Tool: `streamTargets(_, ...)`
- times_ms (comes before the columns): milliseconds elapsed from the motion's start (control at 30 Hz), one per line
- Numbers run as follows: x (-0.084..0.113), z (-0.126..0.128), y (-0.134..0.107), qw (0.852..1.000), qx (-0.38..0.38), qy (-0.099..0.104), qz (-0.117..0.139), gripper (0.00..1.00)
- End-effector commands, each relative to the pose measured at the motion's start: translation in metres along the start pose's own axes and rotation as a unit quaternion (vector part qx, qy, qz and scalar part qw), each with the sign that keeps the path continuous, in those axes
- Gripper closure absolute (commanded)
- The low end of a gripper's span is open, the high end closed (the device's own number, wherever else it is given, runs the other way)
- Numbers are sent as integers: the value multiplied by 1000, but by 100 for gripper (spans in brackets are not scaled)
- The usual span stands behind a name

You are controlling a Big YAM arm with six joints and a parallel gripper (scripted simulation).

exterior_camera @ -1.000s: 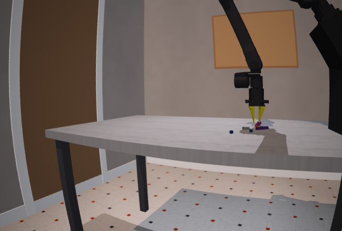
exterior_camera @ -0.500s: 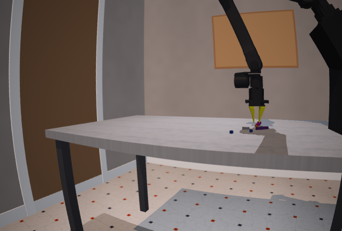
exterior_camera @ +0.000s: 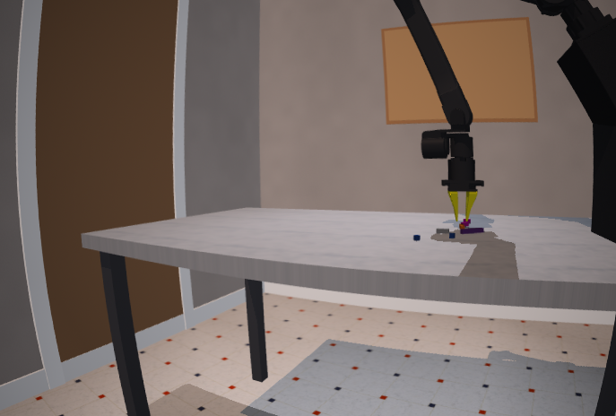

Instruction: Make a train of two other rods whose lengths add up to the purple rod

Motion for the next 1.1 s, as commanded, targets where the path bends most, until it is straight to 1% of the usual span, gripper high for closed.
streamTargets(0, -2, -9, -6, 1000, -3, -5, 0, 77)
streamTargets(133, -1, -13, -9, 1000, -3, -8, 1, 77)
streamTargets(300, -1, -14, -6, 1000, -7, -9, 0, 77)
streamTargets(1067, -1, -11, -6, 1000, -7, -7, -1, 77)
Point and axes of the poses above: the point where the finger pads meet when closed, its own x axis back along the fingers, its own z axis across the jaws, y = z × x, the point moved 9 cm from there along x, back along the fingers, and after that the axes turned 7 degrees about -x, right-handed, at the moved point
